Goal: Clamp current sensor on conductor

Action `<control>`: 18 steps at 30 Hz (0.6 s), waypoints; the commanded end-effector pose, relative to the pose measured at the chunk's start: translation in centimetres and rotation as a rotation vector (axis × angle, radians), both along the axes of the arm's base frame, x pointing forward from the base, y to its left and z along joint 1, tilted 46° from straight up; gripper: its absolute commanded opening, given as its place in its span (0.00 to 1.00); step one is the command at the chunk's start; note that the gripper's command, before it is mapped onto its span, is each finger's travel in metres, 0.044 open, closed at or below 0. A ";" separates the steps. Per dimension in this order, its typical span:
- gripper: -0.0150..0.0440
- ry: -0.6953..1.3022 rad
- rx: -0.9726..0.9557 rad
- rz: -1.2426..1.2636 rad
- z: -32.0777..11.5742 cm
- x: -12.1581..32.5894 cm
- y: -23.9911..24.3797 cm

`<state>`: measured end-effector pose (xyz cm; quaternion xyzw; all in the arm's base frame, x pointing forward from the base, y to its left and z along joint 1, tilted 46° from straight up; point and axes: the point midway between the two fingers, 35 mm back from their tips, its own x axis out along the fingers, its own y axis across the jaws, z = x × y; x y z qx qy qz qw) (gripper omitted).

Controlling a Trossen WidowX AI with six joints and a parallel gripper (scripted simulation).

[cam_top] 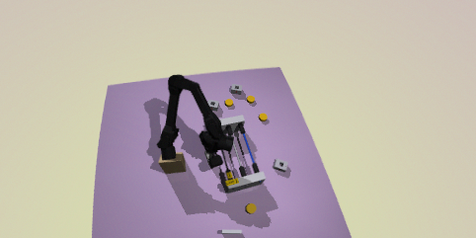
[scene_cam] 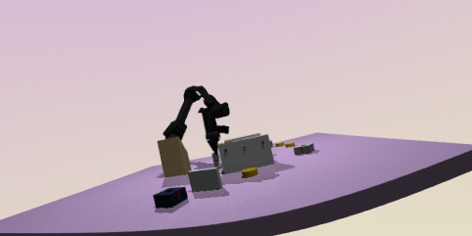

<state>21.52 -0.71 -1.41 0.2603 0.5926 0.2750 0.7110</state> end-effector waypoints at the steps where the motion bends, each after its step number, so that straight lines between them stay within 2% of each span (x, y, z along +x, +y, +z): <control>1: 0.75 -0.001 -0.001 0.002 0.0 0.0 0.0; 12: 0.63 -0.001 -0.001 0.002 0.0 0.0 0.0; 18: 0.36 0.001 -0.007 -0.001 1.1 0.1 -1.6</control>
